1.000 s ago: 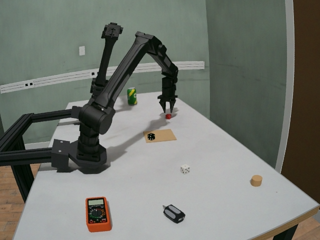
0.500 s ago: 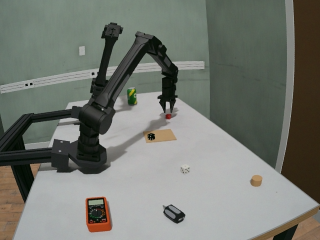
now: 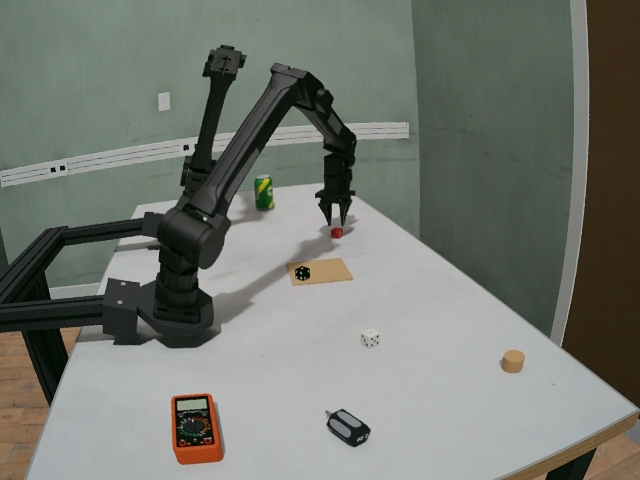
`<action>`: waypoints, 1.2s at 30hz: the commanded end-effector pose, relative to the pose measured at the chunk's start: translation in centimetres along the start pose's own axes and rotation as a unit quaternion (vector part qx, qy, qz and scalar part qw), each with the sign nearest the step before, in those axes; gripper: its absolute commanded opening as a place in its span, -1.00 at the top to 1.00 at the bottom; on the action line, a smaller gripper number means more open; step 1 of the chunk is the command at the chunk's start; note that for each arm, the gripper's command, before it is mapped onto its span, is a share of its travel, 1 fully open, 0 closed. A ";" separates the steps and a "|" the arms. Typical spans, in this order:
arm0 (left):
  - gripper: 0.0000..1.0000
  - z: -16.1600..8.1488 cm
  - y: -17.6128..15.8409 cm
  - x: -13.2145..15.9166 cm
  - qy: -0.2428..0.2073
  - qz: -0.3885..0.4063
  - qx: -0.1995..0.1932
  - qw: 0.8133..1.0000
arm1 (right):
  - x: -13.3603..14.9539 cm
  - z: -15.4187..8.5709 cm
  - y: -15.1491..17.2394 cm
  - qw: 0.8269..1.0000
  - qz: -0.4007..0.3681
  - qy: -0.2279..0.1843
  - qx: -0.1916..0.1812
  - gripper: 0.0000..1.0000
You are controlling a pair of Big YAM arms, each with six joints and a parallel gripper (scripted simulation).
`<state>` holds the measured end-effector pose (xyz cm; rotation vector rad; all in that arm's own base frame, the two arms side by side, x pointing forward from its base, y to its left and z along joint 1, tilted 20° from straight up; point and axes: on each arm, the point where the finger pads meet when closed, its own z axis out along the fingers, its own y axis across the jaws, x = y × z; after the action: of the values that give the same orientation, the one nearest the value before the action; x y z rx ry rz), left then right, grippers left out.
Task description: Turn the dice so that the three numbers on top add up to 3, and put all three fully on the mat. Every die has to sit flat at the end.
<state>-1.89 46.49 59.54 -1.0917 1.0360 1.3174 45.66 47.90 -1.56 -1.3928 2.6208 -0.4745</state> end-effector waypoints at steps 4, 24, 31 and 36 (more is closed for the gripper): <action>-1.00 -0.5 0.6 -0.5 -0.002 0.008 -0.008 1.000 | -1.7 -0.3 -1.5 1.000 0.012 -0.020 0.000 0.21; -1.00 -0.5 0.6 -0.5 -0.002 0.008 -0.008 1.000 | -2.1 -0.5 -1.6 1.000 0.013 -0.022 0.000 0.21; -1.00 -0.5 0.6 -0.5 -0.002 0.008 -0.008 1.000 | -2.1 -0.5 -1.6 1.000 0.013 -0.022 0.000 0.21; -1.00 -0.5 0.6 -0.5 -0.002 0.008 -0.008 1.000 | -2.3 -0.4 -1.6 1.000 0.013 -0.024 0.001 0.21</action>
<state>-1.89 46.49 59.54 -1.0917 1.0360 1.3174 45.68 47.88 -1.56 -1.3932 2.6208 -0.4746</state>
